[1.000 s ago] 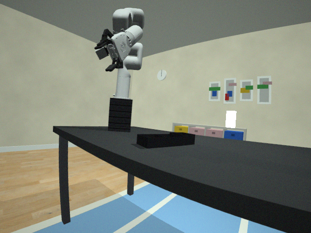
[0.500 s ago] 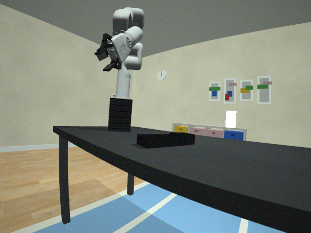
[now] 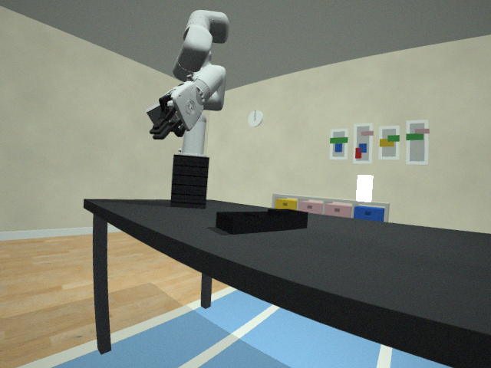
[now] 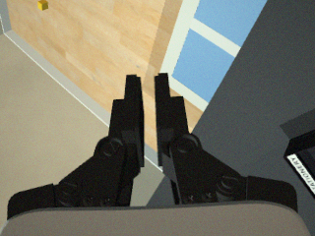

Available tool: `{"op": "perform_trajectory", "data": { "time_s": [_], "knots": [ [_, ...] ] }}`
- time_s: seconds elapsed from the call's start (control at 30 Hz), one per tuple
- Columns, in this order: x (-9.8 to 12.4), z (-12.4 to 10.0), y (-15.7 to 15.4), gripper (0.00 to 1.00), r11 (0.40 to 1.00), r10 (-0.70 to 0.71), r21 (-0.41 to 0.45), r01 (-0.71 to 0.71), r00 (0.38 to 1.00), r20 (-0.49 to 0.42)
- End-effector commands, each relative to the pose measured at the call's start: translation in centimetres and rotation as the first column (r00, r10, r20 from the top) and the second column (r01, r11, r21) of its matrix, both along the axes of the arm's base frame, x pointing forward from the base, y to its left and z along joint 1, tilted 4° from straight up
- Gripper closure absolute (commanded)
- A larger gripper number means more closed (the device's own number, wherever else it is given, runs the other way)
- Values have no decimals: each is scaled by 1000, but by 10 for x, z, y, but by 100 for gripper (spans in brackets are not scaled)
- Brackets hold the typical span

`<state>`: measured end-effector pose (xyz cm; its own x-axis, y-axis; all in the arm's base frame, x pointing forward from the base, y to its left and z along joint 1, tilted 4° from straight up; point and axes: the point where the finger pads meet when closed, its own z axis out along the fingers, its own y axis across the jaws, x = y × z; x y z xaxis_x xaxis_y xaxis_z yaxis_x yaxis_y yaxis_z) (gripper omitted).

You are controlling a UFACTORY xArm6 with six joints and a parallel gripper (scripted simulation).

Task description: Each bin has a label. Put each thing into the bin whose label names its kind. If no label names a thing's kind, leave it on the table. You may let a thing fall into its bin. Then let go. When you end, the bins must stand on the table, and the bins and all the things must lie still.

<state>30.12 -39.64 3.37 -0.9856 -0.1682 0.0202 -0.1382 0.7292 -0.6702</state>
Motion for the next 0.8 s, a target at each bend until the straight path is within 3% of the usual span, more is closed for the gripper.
{"op": "perform_trajectory", "data": {
  "time_s": [0.0,0.4,0.47,0.5,0.77],
  "knots": [
    [13,1,18,93,999,-37,13,36,998,49],
    [28,0,44,93,935,-351,155,320,903,249],
    [28,0,44,93,935,-351,155,320,903,249],
    [32,-1,52,93,906,-419,194,376,862,285],
    [45,-3,81,93,806,-591,306,507,724,357]
  ]
}}
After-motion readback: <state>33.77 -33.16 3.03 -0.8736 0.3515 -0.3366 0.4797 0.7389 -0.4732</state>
